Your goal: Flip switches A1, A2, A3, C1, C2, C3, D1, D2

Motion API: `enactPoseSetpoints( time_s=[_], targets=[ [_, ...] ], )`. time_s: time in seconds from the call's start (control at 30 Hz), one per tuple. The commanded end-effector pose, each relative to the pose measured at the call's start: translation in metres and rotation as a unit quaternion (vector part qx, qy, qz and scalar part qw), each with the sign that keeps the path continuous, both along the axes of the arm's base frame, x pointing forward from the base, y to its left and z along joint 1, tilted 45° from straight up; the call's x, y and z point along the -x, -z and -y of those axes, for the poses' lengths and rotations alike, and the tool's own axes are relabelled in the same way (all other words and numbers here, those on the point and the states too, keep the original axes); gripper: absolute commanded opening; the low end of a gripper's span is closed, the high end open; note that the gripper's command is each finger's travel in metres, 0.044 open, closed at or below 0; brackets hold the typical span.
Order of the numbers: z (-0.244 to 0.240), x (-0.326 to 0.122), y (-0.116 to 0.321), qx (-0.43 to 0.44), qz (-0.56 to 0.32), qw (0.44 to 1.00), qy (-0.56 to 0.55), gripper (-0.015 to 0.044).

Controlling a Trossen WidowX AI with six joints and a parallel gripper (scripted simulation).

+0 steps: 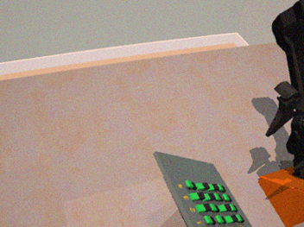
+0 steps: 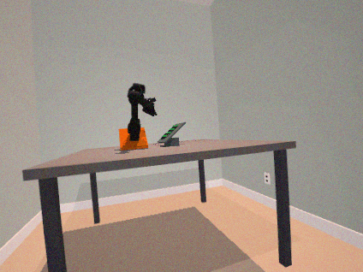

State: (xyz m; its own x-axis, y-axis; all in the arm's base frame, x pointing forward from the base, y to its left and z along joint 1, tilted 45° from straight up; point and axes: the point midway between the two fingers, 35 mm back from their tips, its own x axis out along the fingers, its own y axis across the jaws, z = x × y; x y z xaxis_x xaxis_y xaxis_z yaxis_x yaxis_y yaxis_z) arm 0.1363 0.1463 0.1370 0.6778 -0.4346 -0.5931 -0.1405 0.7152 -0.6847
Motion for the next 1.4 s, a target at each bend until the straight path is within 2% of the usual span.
enactPoseSetpoints(
  time_s=[0.0,0.07,0.3,0.47,0.73,1.37],
  targets=[
    [-0.001,-0.002,0.001,0.000,-0.001,1.000,0.000,0.0374],
    [-0.008,-0.015,0.011,-0.002,-0.006,1.000,-0.001,0.0321],
    [-0.021,-0.106,0.054,0.007,0.000,1.000,0.001,0.0137],
    [-0.020,-0.115,0.057,0.010,0.002,1.000,0.003,0.0006],
    [-0.004,-0.140,0.077,0.012,-0.006,1.000,0.012,0.0000],
    [0.003,-0.150,0.085,0.012,-0.005,1.000,0.012,0.0000]
  ],
)
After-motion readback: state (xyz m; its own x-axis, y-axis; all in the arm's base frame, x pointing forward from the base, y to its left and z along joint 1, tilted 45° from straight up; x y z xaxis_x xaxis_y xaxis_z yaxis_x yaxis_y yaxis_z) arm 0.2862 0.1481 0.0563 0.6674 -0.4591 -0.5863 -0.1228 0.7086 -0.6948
